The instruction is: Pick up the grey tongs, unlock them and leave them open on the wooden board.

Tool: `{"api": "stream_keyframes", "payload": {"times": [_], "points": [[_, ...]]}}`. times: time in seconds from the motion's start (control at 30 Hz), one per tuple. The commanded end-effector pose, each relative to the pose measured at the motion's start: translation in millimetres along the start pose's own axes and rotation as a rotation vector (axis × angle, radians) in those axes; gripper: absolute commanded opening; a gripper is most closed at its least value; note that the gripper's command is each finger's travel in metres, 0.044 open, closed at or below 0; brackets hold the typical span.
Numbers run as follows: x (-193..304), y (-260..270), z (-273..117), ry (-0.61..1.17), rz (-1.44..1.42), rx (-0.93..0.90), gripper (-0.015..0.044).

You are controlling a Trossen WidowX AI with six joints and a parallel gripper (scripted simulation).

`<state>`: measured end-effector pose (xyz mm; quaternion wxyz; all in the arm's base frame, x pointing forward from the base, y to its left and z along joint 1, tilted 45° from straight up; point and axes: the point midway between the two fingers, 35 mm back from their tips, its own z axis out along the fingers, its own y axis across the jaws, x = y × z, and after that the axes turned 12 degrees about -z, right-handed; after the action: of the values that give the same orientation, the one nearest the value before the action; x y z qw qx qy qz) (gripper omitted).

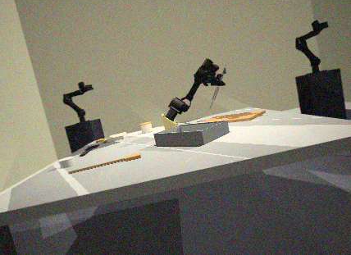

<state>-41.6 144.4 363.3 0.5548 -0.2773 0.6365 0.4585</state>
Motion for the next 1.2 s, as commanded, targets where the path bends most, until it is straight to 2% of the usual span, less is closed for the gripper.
{"api": "stream_keyframes", "payload": {"times": [0.0,0.73,1.17], "points": [[0.0,0.6,0.1,0.0,-0.007,-0.004,-0.015],[-0.6,0.3,-0.5,0.001,-0.003,-0.006,-0.015],[-13.6,-7.3,-11.2,0.044,0.094,-0.048,-0.015]]}}
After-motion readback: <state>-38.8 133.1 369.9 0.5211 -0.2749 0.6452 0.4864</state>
